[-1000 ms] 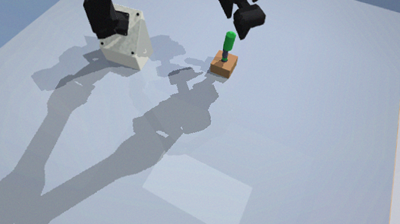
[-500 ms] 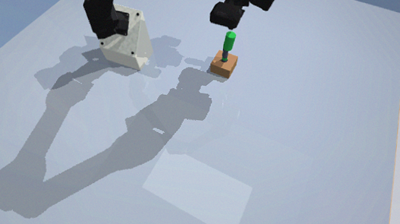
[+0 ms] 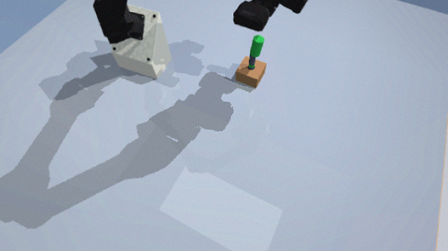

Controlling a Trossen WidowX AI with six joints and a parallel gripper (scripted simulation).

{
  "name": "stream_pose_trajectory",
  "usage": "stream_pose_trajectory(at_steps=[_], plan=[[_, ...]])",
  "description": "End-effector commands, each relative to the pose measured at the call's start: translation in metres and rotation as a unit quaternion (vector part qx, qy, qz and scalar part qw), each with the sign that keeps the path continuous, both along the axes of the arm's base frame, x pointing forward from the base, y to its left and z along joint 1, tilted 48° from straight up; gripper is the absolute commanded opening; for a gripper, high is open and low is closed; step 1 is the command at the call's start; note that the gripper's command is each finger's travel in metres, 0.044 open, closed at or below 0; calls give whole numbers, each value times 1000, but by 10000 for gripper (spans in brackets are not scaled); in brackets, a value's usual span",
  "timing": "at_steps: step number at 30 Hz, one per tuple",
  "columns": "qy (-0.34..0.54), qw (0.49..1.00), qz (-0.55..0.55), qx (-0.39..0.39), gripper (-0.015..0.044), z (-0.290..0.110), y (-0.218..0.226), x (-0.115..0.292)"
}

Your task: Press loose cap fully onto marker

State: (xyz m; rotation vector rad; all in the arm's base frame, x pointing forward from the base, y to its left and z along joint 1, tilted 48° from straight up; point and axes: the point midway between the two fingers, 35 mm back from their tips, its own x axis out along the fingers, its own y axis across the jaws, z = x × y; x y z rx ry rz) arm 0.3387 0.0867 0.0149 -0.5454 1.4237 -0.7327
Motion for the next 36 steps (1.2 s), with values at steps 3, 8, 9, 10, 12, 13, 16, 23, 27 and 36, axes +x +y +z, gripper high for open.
stream_pose_trajectory(at_steps=[3,8,9,10,12,13,16,23,27,36], plan=[[2,1000,-2,0,0,-6,-6,-1],[2,1000,-2,0,0,-11,-12,-1],[2,1000,-2,0,0,-12,-13,-1],[2,1000,-2,0,0,-13,-14,-1],[2,1000,-2,0,0,-15,-17,-1],[2,1000,-2,0,0,-16,-18,-1],[2,1000,-2,0,0,-19,-21,-1],[2,1000,-2,-1,0,-27,-30,-1],[2,1000,-2,-1,0,-29,-32,-1],[2,1000,-2,-1,0,-30,-33,0]])
